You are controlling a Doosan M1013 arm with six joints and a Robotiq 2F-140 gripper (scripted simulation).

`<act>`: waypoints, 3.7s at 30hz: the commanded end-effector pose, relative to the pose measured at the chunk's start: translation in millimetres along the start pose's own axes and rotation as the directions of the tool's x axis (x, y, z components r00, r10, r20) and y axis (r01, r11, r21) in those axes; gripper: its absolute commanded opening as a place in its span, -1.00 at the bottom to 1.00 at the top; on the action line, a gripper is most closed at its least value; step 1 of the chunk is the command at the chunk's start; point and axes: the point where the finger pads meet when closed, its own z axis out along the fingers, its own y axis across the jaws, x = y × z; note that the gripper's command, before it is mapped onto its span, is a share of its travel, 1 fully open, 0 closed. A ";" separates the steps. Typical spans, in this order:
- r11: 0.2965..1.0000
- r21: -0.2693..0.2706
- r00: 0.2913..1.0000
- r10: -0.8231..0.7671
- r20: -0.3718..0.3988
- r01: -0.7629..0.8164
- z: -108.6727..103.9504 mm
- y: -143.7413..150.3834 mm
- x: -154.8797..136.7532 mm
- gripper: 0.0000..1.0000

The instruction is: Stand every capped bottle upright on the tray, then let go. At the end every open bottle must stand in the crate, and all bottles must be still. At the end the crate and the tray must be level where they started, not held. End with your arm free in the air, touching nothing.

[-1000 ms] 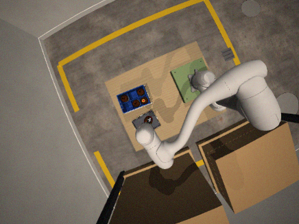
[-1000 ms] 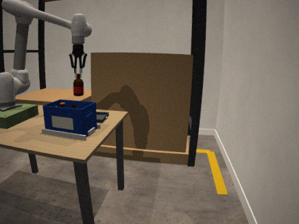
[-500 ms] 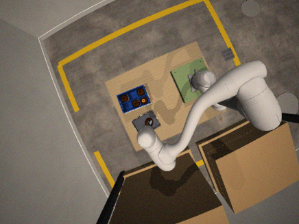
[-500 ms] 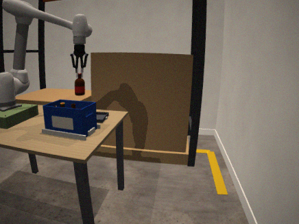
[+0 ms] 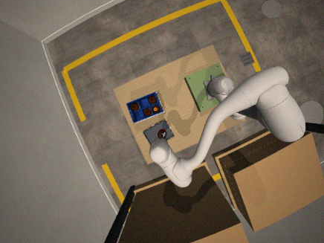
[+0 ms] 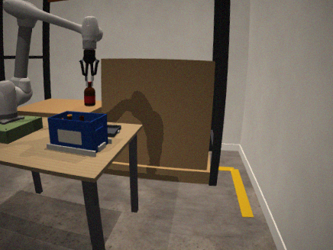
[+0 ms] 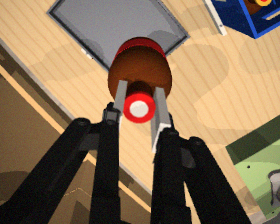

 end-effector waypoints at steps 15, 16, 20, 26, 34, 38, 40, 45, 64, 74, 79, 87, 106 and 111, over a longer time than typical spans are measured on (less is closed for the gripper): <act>1.000 0.003 1.000 0.001 0.001 -0.001 -2.7 -7.5 -6.3 -1.00; 1.000 0.003 1.000 0.001 0.001 -0.001 -2.9 -7.8 -6.6 -1.00; 1.000 0.004 1.000 0.001 0.002 -0.001 -3.7 -9.2 -7.6 -1.00; 1.000 0.002 1.000 0.000 0.000 0.000 6.9 -6.3 -6.1 -1.00; 1.000 0.004 1.000 0.001 0.001 -0.001 22.9 -8.5 -7.4 -1.00; 1.000 0.004 1.000 0.001 0.002 -0.001 28.9 -9.3 -7.9 -1.00; 1.000 0.007 1.000 0.000 -0.003 0.000 23.5 -9.2 -4.4 -1.00; 1.000 0.006 1.000 0.000 -0.001 0.000 33.5 -8.8 -7.5 -1.00; 1.000 0.006 1.000 0.001 -0.001 -0.001 60.0 -8.1 -9.4 -1.00; 1.000 0.008 1.000 0.000 -0.003 0.000 68.7 -9.1 -8.5 -1.00; 1.000 0.006 1.000 0.000 -0.001 0.000 78.7 -8.2 -10.0 -1.00; 1.000 0.005 1.000 0.001 0.001 -0.001 94.7 -6.9 -12.4 -1.00; 1.000 0.005 1.000 0.001 0.002 -0.001 119.4 -6.5 -11.4 -1.00; 1.000 0.007 1.000 -0.001 -0.002 0.001 120.2 -8.1 -9.7 -1.00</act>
